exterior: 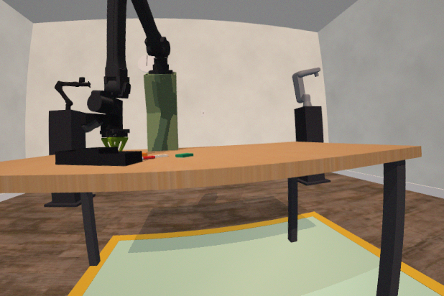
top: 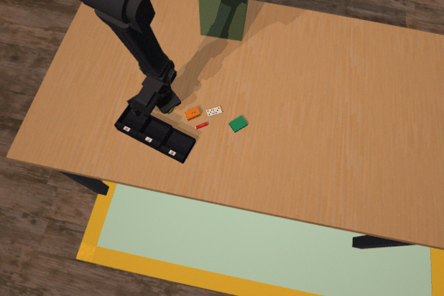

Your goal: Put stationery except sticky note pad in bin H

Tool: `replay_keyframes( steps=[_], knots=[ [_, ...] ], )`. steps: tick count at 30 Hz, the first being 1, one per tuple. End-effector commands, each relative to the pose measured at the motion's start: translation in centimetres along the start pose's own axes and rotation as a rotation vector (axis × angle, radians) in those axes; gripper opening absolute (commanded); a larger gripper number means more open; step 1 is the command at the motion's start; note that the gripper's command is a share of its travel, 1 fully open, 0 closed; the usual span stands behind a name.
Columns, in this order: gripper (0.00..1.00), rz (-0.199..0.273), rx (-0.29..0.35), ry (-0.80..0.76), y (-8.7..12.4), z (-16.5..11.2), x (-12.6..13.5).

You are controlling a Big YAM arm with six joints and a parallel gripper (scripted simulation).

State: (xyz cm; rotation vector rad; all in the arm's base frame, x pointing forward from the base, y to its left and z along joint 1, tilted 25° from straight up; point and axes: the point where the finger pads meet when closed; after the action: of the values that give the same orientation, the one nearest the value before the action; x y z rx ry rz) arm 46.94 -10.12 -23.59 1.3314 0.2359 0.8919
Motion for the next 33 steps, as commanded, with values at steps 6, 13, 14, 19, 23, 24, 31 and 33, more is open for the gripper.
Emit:
replay_keyframes(
  steps=[6,13,14,19,23,24,31,33],
  knots=[
    [0.28,-0.002,-0.003,-0.006,0.08,-0.09,-0.2],
    [0.28,-0.002,-0.003,-0.006,0.1,-0.1,-0.22],
    [0.28,-0.002,-0.003,-0.006,0.1,-0.11,-0.23],
    [0.09,-0.002,-0.003,-0.006,0.12,-0.11,-0.24],
    [0.09,-0.002,-0.003,-0.006,0.14,-0.12,-0.26],
    [0.09,-0.002,-0.003,-0.006,0.14,-0.12,-0.26],
    [0.09,-0.002,-0.003,-0.006,0.16,-0.12,-0.27],
    [0.09,-0.002,-0.003,-0.006,0.17,-0.12,-0.28]
  ],
)
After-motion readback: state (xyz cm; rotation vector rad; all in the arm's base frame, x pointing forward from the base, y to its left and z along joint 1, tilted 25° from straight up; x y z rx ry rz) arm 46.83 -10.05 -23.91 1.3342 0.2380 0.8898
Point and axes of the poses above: the point where the finger pads meet when closed, its own y axis back along the fingers, its own x axis across the jaws, z = x × y, and after that the axes turned 8 degrees about -y, right-handed
